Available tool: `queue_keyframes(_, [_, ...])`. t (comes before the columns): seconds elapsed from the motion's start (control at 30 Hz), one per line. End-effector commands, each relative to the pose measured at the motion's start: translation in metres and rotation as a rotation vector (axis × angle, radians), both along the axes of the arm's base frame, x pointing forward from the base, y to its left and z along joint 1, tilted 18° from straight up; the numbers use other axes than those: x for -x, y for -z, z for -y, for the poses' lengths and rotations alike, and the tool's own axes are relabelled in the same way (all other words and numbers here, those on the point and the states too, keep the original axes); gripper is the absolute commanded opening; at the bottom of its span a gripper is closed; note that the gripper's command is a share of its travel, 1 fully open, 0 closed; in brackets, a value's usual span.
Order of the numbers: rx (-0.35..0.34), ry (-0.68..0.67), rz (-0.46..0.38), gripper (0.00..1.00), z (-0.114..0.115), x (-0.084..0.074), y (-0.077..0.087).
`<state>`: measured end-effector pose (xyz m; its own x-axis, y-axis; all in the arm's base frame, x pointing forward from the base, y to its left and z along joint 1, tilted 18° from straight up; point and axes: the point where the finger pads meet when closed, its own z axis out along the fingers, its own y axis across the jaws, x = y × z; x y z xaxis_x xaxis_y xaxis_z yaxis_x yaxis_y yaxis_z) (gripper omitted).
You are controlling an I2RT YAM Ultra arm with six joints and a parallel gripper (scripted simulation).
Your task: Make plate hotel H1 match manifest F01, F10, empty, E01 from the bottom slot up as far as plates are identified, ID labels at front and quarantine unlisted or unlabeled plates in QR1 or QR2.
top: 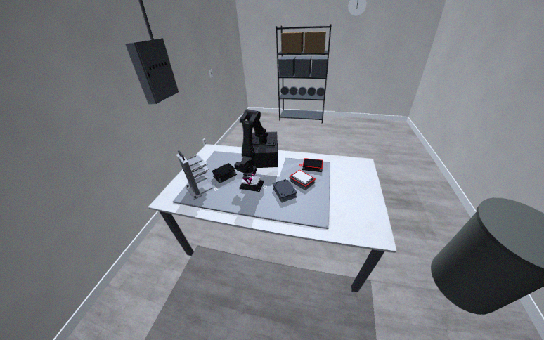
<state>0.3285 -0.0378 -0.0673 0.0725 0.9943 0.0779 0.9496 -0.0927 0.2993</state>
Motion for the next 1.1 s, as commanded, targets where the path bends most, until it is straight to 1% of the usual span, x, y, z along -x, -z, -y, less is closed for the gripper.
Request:
queue_keyframes(0.0, [0.004, 0.002, 0.004, 0.86, 0.001, 0.000, -0.005])
queue_keyframes(1.07, [0.004, 0.002, 0.004, 0.86, 0.002, 0.008, -0.032])
